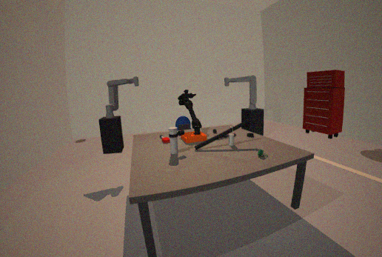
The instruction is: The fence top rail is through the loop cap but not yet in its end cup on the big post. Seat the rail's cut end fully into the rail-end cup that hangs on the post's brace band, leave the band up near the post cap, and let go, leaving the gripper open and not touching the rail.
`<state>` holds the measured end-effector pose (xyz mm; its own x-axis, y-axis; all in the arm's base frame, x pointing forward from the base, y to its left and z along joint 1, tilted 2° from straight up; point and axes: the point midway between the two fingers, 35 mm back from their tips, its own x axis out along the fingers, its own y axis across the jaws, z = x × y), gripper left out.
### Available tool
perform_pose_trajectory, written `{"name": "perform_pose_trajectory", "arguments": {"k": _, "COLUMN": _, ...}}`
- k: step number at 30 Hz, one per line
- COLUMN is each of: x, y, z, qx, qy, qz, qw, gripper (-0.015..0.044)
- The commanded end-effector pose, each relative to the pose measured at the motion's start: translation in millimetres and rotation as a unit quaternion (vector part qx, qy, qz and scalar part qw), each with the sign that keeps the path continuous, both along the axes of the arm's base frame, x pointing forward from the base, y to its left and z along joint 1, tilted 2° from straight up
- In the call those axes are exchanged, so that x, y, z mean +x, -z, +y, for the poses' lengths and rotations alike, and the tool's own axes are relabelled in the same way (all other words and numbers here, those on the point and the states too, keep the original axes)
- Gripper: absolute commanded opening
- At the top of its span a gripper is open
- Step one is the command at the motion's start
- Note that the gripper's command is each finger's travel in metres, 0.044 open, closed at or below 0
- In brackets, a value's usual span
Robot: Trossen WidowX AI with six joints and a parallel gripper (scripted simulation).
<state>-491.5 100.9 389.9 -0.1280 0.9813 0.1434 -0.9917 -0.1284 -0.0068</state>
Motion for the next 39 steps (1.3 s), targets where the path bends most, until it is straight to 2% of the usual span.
{"name": "perform_pose_trajectory", "arguments": {"k": 1, "x": -1, "y": -1, "z": -2, "qx": 0.003, "qy": -0.002, "qz": -0.003, "qw": 1.0, "gripper": 0.0426}}
{"name": "perform_pose_trajectory", "arguments": {"k": 3, "x": -5, "y": -6, "z": -17, "qx": 0.026, "qy": -0.02, "qz": -0.024, "qw": 0.999, "gripper": 0.044}}
{"name": "perform_pose_trajectory", "arguments": {"k": 10, "x": -15, "y": -31, "z": -127, "qx": 0.084, "qy": -0.149, "qz": -0.05, "qw": 0.984, "gripper": 0.044}}
{"name": "perform_pose_trajectory", "arguments": {"k": 18, "x": 10, "y": -60, "z": -253, "qx": 0.138, "qy": -0.302, "qz": -0.069, "qw": 0.941, "gripper": 0.044}}
{"name": "perform_pose_trajectory", "arguments": {"k": 24, "x": 46, "y": -67, "z": -338, "qx": 0.177, "qy": -0.412, "qz": -0.09, "qw": 0.889, "gripper": 0.044}}
{"name": "perform_pose_trajectory", "arguments": {"k": 32, "x": 119, "y": -69, "z": -450, "qx": 0.216, "qy": -0.569, "qz": -0.083, "qw": 0.789, "gripper": 0.044}}
{"name": "perform_pose_trajectory", "arguments": {"k": 39, "x": 191, "y": -64, "z": -517, "qx": 0.23, "qy": -0.677, "qz": -0.074, "qw": 0.695, "gripper": 0.044}}
